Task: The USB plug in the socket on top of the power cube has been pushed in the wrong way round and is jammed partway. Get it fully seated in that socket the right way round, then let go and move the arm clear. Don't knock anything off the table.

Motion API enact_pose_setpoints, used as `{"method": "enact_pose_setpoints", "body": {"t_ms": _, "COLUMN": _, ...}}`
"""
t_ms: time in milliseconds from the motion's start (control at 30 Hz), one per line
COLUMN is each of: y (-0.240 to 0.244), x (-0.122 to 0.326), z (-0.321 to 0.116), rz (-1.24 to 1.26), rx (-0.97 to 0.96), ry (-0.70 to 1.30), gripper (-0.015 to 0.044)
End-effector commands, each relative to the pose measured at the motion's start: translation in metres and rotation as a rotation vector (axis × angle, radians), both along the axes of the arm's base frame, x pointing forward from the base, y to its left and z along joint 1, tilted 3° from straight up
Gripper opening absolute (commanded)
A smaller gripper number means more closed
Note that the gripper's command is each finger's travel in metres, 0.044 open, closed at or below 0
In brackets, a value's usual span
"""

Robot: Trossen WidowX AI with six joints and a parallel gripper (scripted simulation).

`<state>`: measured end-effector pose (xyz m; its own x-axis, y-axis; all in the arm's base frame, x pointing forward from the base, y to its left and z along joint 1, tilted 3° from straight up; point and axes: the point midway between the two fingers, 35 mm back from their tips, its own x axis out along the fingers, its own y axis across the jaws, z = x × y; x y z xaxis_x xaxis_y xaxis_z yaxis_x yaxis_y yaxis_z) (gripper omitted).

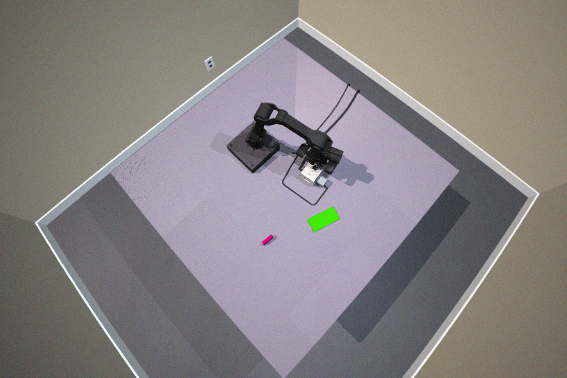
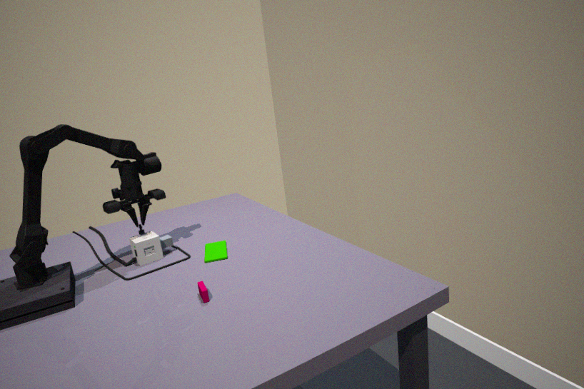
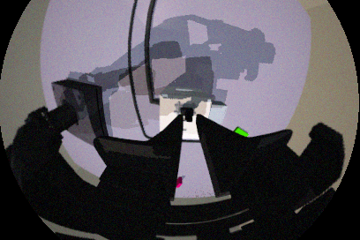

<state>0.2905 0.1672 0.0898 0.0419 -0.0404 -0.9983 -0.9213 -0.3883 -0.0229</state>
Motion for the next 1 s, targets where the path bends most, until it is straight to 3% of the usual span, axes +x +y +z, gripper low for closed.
{"method": "enact_pose_setpoints", "body": {"t_ms": 0, "y": 0.0000, "x": -0.0001, "z": 0.0002, "rz": 0.000, "rx": 0.000, "ry": 0.000, "gripper": 0.0000}}
{"method": "enact_pose_setpoints", "body": {"t_ms": 967, "y": 0.0003, "x": -0.0004, "z": 0.0076, "rz": 0.000, "rx": 0.000, "ry": 0.000, "gripper": 0.0000}}
